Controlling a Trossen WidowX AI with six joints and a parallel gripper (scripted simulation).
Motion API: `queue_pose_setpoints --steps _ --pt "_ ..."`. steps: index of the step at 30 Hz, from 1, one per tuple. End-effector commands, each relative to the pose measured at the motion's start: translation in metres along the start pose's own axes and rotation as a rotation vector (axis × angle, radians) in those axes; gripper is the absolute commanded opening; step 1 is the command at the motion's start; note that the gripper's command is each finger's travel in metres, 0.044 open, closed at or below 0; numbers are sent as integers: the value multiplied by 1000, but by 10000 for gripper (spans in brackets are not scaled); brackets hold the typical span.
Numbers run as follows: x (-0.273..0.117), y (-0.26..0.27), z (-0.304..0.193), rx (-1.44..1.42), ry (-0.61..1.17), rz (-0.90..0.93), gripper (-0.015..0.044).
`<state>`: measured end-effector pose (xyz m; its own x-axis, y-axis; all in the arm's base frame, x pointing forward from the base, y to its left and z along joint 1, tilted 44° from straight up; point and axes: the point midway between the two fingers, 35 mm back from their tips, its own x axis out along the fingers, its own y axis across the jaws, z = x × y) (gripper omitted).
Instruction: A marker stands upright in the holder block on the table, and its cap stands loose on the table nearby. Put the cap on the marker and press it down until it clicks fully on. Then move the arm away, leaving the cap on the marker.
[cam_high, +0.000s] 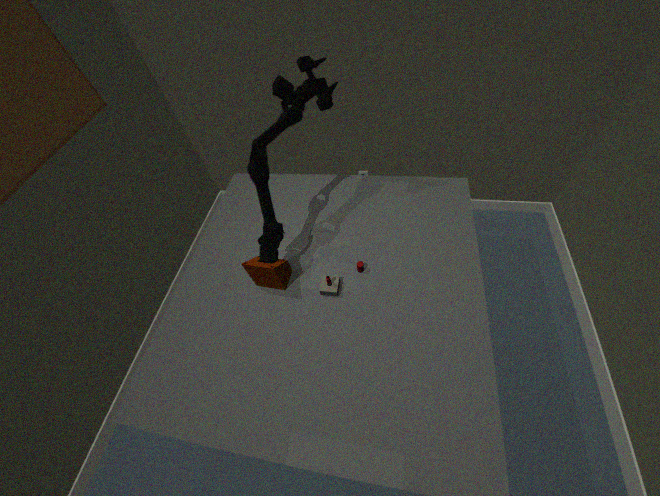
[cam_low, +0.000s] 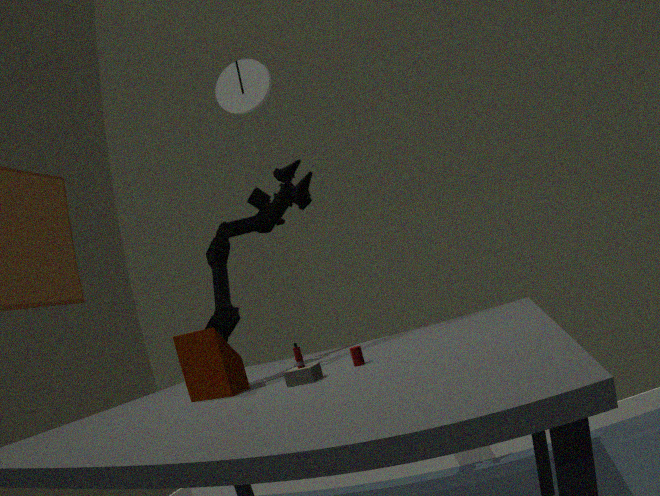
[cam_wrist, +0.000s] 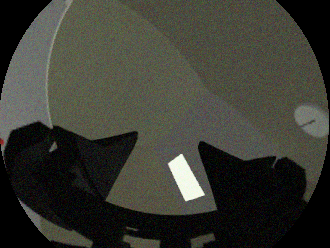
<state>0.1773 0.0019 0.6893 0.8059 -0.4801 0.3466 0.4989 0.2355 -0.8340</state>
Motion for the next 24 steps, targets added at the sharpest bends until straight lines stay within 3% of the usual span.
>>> queue_pose_setpoints --steps 1,6,17,24 --pt "0 0 1 -3 -1 -1 374" --pt "5 16 24 -106 -43 -40 243" --pt "27 75 75 -362 -172 -82 241" --pt "48 142 105 -537 -287 -38 241"
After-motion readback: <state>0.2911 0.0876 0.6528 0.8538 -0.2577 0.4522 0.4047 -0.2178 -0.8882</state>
